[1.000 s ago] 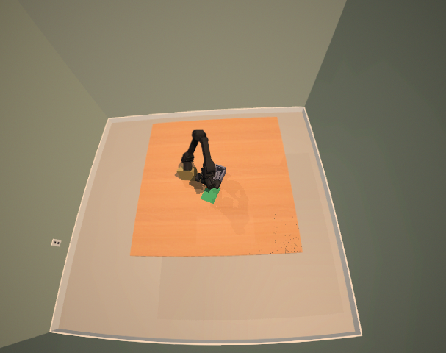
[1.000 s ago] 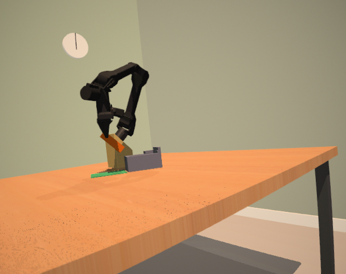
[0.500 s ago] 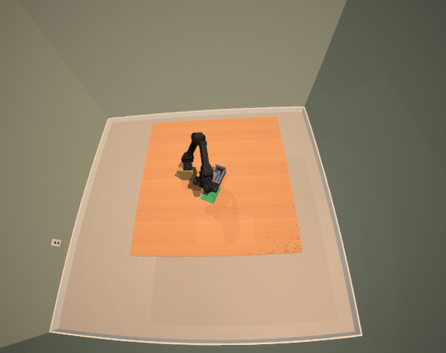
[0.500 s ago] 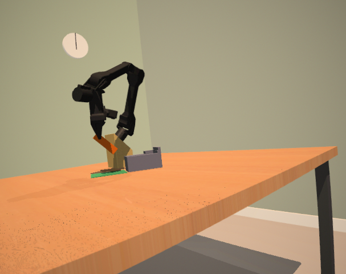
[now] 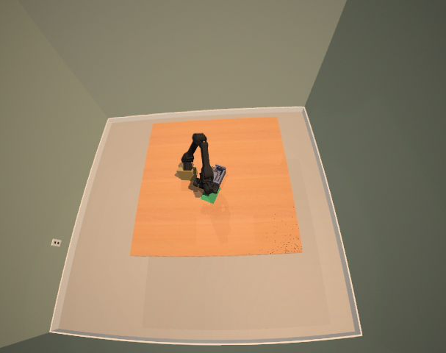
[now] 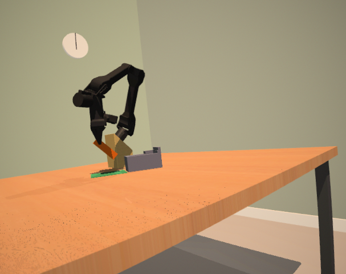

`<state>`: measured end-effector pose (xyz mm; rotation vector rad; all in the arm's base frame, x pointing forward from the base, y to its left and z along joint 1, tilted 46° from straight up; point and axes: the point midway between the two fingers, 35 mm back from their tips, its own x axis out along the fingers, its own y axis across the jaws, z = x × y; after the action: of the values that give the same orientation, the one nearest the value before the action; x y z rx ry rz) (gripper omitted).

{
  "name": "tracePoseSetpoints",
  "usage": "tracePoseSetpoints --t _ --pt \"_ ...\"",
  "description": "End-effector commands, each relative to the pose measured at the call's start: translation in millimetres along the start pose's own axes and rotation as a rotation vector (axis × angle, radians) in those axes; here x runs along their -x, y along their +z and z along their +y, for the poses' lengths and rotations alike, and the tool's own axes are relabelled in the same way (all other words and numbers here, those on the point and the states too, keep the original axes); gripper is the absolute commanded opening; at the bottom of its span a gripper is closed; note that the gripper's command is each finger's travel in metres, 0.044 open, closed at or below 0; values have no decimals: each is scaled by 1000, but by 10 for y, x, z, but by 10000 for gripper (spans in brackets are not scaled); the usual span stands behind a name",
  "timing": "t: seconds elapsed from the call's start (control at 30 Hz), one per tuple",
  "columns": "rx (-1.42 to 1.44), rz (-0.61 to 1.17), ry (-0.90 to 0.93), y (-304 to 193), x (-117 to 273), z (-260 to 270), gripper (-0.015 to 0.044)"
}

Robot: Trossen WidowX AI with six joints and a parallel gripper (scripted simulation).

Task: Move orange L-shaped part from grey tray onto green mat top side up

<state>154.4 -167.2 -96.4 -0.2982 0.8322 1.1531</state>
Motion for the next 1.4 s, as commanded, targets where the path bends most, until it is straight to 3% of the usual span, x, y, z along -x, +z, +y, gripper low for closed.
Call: tracePoseSetpoints --t 0.0,0.97,1.37 --pt "-5 -5 -2 9 -78 -2 0" --pt "-4 -7 -2 18 -555 0 0" --pt "-4 -7 -2 18 -565 0 0"
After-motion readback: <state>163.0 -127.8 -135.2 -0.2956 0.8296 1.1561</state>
